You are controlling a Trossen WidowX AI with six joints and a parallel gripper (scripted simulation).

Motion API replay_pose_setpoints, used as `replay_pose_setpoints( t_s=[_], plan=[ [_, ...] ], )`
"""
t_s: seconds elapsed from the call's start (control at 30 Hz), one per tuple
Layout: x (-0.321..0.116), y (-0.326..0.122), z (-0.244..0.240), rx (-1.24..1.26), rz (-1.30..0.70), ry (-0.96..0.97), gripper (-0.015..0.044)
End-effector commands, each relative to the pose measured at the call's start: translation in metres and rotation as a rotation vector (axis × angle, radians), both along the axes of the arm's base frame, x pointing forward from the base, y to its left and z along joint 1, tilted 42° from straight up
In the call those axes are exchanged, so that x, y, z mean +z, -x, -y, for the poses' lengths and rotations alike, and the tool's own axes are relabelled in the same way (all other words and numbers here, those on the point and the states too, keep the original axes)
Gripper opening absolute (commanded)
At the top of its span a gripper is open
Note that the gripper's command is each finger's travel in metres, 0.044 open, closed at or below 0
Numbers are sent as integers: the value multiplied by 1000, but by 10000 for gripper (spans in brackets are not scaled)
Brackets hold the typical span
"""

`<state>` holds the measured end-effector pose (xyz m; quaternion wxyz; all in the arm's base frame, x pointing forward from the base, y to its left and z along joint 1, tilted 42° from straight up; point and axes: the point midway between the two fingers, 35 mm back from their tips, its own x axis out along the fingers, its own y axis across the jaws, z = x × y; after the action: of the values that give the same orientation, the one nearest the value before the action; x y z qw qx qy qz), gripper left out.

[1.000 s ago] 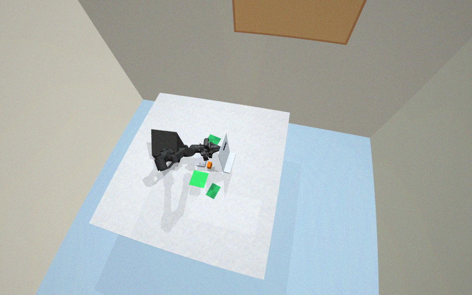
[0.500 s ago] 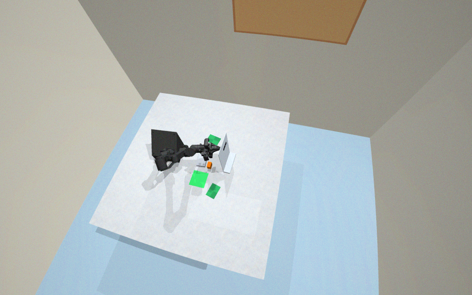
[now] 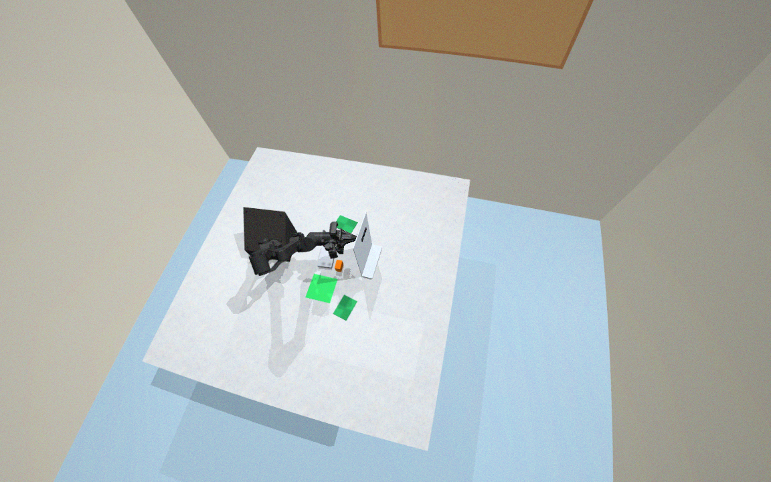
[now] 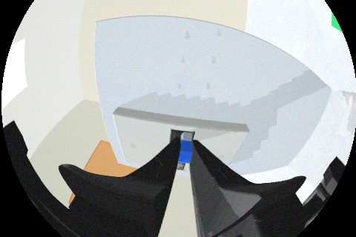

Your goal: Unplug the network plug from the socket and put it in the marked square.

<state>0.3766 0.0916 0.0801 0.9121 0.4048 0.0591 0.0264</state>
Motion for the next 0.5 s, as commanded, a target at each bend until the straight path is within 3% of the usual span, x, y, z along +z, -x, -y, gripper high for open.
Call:
replay_pose_setpoints(
  t_s=[0.0, 0.47],
  plan=[
    [-1, 5, 0, 2, -4, -4, 0],
    [-2, 14, -1, 2, -4, -4, 0]
  ],
)
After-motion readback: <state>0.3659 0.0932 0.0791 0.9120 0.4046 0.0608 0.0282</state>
